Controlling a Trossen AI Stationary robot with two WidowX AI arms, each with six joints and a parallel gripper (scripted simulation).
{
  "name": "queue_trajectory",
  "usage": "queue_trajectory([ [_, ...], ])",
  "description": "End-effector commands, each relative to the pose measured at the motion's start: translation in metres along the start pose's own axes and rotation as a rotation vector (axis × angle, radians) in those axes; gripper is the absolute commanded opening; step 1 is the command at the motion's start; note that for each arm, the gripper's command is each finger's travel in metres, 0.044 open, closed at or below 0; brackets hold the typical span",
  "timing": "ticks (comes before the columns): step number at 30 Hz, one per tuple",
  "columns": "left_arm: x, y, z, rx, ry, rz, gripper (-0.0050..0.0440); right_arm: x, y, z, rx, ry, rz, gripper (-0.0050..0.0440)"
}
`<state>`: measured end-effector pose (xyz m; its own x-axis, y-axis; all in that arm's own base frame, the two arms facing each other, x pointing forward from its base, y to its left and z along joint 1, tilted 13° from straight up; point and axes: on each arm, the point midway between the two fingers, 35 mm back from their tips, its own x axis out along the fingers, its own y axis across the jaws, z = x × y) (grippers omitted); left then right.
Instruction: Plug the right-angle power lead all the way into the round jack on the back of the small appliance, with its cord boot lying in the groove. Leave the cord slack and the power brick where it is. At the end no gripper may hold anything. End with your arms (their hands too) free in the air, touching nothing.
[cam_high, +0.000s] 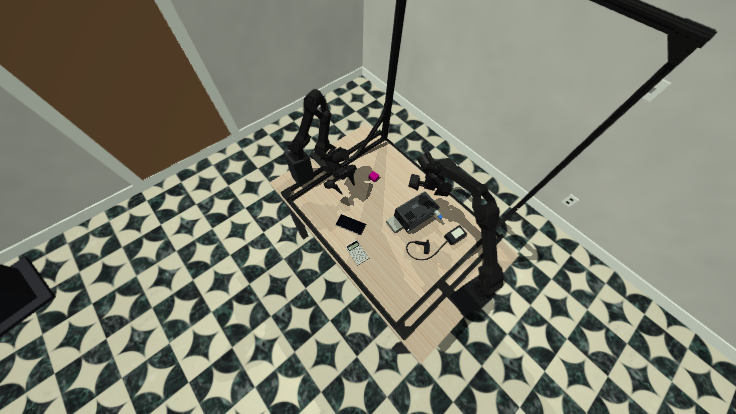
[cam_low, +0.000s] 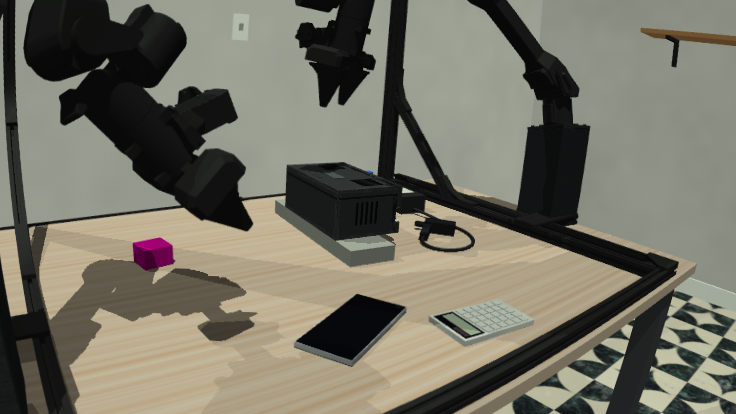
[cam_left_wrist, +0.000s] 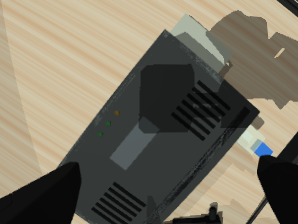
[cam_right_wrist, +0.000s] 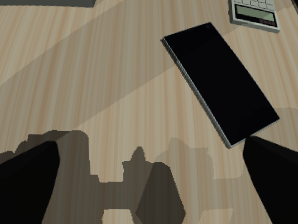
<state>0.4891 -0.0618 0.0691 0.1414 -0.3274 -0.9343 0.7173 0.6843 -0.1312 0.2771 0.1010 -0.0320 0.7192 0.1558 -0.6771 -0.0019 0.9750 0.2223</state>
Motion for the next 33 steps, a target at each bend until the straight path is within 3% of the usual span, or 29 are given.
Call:
queue_trajectory([
  [1,0.0,0.0,0.0,0.0,0.0,0.0,0.04,0.0,0.0,0.0,0.0,0.0,0.0,0.04],
  [22,0.001,0.0,-0.001,-0.002,-0.001,0.0,0.04,0.0,0.0,0.0,0.0,0.001,0.001,0.04],
  [33,0.016,0.002,-0.021,-0.043,-0.022,0.007,0.04,0.003,0.006,-0.003,0.009,0.021,0.017,0.04],
])
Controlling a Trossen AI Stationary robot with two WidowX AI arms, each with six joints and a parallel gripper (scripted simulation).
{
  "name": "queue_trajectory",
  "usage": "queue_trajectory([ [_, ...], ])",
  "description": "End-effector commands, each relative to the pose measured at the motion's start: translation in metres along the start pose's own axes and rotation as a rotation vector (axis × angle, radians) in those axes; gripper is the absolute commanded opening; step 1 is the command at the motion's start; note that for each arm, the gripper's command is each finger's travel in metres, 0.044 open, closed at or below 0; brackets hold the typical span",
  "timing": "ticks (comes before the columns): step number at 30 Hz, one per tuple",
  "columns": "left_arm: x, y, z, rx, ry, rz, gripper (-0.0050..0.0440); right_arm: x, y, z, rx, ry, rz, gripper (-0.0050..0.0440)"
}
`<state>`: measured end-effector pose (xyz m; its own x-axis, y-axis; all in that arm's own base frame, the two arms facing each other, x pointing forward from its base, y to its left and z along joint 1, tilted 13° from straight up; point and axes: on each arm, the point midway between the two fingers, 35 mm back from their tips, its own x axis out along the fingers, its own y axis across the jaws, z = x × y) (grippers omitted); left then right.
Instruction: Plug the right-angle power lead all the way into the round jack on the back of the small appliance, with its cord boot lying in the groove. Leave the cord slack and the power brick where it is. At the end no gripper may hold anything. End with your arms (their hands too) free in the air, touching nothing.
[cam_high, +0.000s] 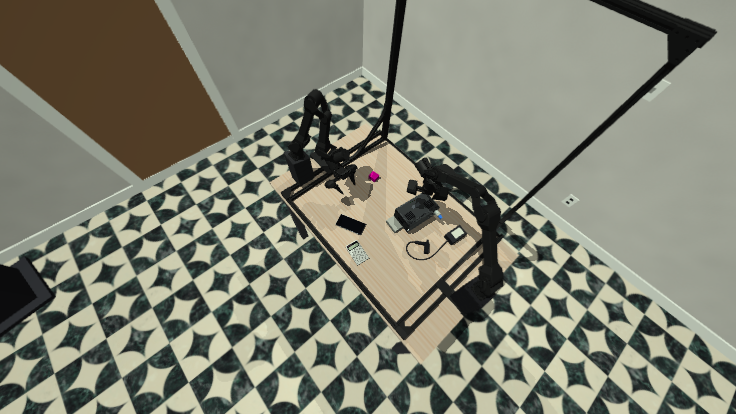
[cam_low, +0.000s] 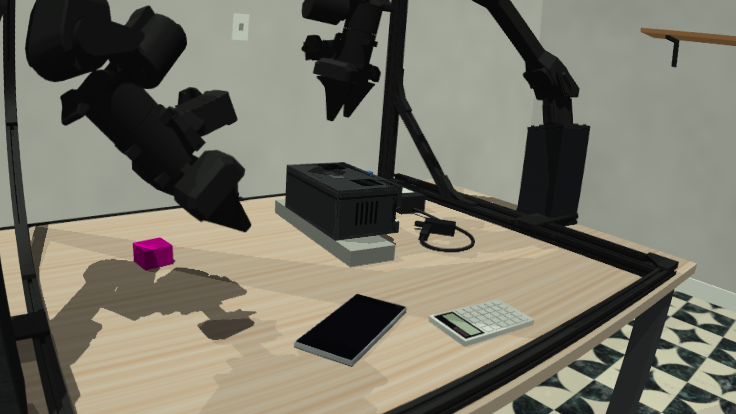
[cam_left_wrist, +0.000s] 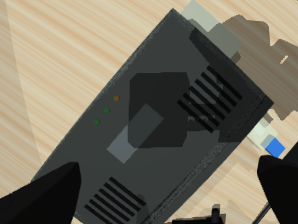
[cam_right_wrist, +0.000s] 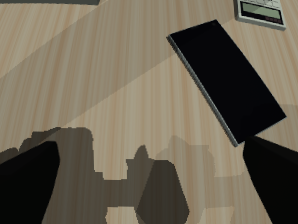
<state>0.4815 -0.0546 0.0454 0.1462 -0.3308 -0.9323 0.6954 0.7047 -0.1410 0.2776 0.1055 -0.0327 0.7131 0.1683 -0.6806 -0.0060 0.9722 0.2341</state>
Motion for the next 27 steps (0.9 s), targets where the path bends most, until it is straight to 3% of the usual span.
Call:
queue_trajectory([
  [1,-0.002,0.0,-0.003,-0.011,-0.016,0.006,0.04,0.002,0.002,-0.003,0.003,0.013,0.005,0.04],
  [8,0.021,-0.003,-0.039,-0.069,-0.048,0.015,0.04,0.006,0.011,-0.007,0.015,0.042,0.026,0.04],
  [16,0.055,-0.022,-0.103,-0.127,-0.086,0.022,0.04,0.01,0.018,-0.012,0.025,0.07,0.044,0.04],
  [18,0.055,-0.022,-0.103,-0.127,-0.086,0.022,0.04,0.01,0.018,-0.012,0.025,0.07,0.044,0.04],
  [27,0.093,-0.057,-0.176,-0.088,-0.094,0.012,0.04,0.005,0.009,-0.006,0.013,0.037,0.022,0.04],
])
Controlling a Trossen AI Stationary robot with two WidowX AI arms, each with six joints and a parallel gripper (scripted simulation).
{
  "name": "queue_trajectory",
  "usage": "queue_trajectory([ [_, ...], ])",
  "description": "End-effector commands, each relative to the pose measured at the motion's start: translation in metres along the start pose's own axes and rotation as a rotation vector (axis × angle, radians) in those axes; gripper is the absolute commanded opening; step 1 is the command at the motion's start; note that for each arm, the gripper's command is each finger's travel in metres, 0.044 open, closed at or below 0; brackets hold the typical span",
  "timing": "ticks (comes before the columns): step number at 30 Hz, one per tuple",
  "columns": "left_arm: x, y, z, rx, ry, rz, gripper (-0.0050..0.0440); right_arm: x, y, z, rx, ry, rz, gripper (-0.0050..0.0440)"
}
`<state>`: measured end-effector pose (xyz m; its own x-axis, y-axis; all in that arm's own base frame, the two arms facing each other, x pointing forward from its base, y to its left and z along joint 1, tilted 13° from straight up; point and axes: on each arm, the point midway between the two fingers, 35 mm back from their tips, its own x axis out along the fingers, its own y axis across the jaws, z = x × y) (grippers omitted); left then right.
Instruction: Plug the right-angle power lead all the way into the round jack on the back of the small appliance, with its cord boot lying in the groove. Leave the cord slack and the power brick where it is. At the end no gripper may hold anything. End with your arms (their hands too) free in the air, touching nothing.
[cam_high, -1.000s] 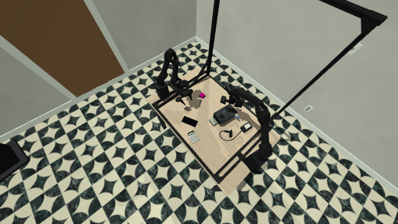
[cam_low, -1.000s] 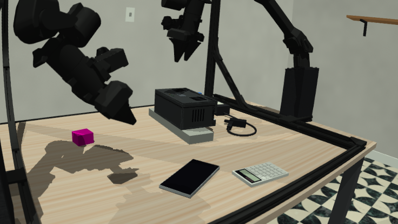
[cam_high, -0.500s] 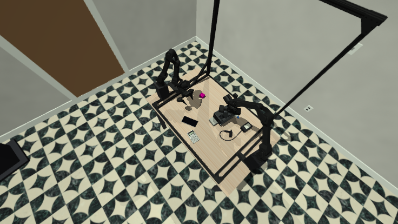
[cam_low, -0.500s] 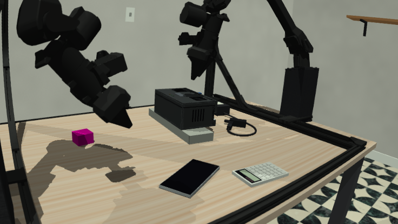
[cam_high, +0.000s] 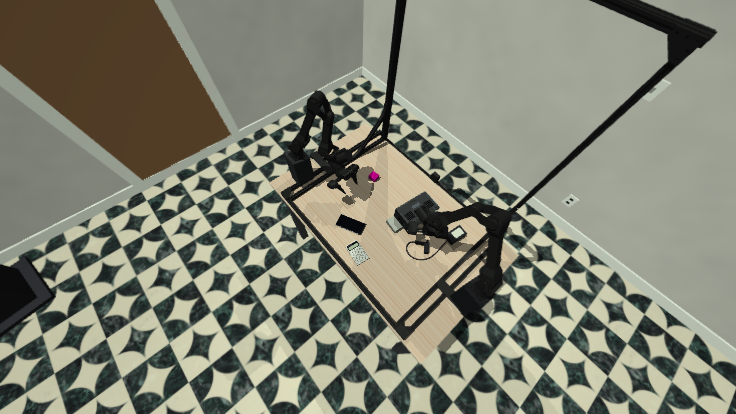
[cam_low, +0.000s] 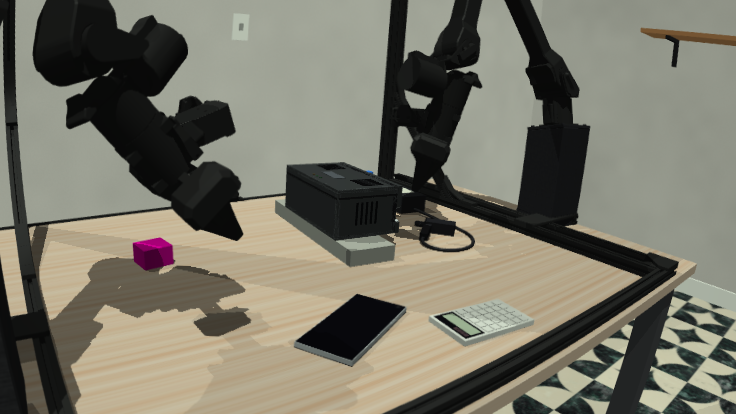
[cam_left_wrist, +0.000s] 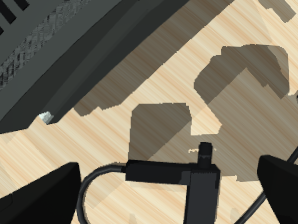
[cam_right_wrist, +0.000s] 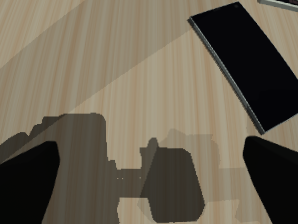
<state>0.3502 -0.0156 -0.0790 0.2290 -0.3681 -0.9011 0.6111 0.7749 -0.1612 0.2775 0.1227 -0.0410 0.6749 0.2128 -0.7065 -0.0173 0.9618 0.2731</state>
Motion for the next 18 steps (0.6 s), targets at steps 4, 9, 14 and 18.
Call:
queue_trajectory([
  [4,0.016,-0.02,-0.045,0.053,0.003,-0.019,0.04,-0.007,-0.012,0.006,-0.016,-0.038,-0.031,0.04],
  [9,0.019,-0.027,-0.057,0.071,0.005,-0.024,0.04,-0.009,-0.016,0.008,-0.021,-0.05,-0.04,0.04],
  [14,0.021,-0.032,-0.066,0.085,0.006,-0.028,0.04,-0.011,-0.018,0.009,-0.025,-0.06,-0.048,0.04],
  [18,0.022,-0.032,-0.067,0.087,0.007,-0.028,0.04,-0.011,-0.018,0.009,-0.026,-0.061,-0.048,0.04],
])
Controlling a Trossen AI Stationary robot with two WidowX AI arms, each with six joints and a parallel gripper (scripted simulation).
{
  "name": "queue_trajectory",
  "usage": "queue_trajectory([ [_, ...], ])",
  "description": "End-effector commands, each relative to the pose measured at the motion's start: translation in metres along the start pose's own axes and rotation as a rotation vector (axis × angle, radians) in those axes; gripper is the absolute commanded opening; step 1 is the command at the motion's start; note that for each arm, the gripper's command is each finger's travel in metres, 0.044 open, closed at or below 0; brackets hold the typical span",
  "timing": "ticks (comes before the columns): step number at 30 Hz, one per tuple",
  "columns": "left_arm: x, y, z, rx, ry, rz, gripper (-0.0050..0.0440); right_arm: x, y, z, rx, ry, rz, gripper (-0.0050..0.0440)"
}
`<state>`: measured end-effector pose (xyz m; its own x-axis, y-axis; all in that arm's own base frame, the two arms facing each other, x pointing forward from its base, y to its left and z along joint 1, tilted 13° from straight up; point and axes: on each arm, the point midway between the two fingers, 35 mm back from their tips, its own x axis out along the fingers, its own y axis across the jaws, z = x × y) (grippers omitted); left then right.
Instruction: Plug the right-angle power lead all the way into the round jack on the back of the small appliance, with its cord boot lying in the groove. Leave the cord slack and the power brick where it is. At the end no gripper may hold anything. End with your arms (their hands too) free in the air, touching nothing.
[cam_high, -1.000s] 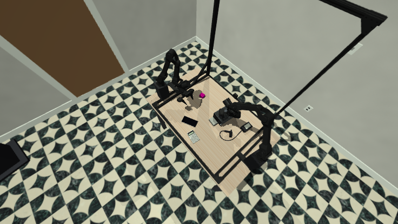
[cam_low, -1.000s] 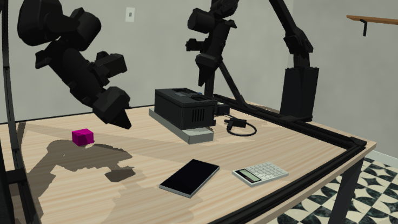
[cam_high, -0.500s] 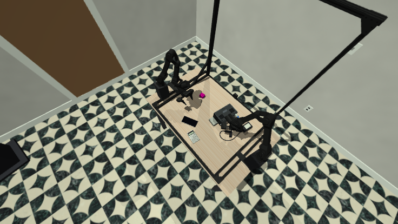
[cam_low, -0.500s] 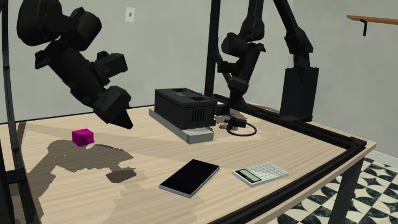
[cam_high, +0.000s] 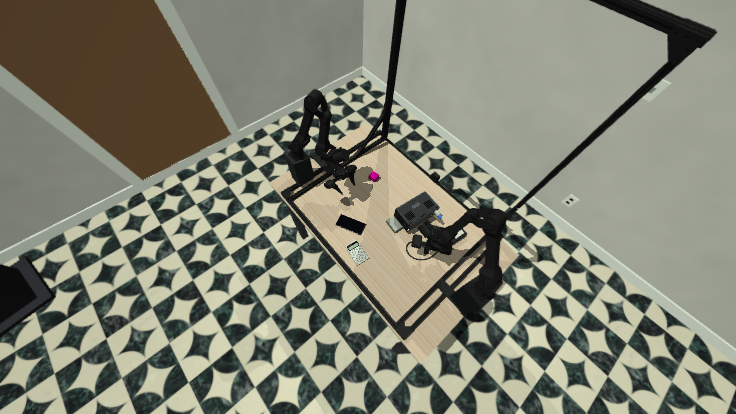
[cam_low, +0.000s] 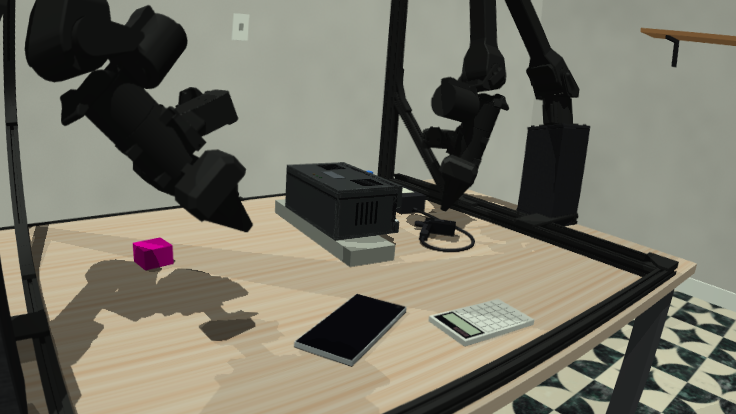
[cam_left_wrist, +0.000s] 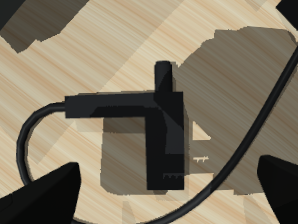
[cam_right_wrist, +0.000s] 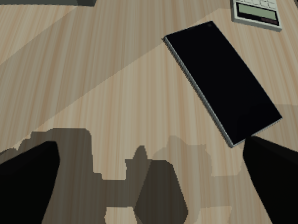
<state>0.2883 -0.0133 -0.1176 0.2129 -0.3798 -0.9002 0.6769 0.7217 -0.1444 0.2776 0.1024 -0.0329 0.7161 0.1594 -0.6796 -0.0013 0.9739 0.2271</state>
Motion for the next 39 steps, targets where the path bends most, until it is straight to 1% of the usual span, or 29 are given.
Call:
queue_trajectory([
  [1,0.003,-0.003,-0.003,0.003,0.001,-0.009,0.04,-0.001,-0.001,0.0,-0.004,-0.004,-0.003,0.04],
  [5,0.014,-0.001,-0.004,0.003,0.001,-0.009,0.04,-0.001,-0.001,0.0,-0.004,-0.004,-0.003,0.04],
  [10,0.016,0.0,-0.004,0.002,0.001,-0.009,0.04,-0.001,-0.001,0.0,-0.004,-0.004,-0.003,0.04],
  [22,0.035,0.0,-0.009,0.0,0.001,-0.008,0.04,-0.001,-0.001,0.0,-0.004,-0.004,-0.003,0.04],
  [35,0.049,0.0,-0.013,-0.002,0.001,-0.008,0.04,-0.001,-0.001,0.0,-0.004,-0.004,-0.003,0.04],
  [39,0.049,0.0,-0.013,-0.002,0.001,-0.008,0.0304,-0.001,-0.001,0.0,-0.004,-0.004,-0.003,0.04],
])
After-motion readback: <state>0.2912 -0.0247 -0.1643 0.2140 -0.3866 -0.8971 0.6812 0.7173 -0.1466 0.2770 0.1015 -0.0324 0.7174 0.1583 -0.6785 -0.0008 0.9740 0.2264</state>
